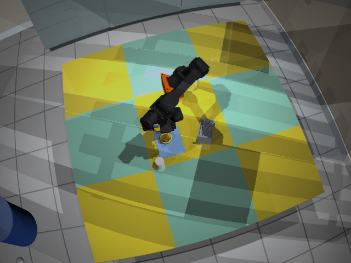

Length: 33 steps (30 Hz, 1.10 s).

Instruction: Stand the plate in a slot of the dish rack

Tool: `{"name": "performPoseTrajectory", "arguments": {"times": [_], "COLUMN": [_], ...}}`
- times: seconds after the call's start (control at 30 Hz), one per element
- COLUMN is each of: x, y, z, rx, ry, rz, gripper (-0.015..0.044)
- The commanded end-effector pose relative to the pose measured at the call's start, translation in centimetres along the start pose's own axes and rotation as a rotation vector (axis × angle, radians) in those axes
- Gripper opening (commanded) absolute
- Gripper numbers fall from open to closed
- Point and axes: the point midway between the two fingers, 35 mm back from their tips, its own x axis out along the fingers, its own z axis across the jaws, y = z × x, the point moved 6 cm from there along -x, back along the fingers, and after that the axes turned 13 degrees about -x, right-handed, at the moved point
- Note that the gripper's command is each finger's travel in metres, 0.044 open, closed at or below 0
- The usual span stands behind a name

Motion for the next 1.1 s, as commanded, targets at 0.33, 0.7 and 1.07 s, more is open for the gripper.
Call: {"name": "performPoseTrajectory", "arguments": {"times": [0.33, 0.7, 1.07], "x": [8.5, 10.3, 12.1], "y": [0.1, 0.0, 0.0], "z": [1.1, 1.0, 1.0], "rx": [-0.003, -0.003, -0.003], "ry": [-0.024, -0.024, -0.024], "rz": [0.010, 0.010, 0.010], "gripper": [0.0400, 0.0400, 0.0400]}}
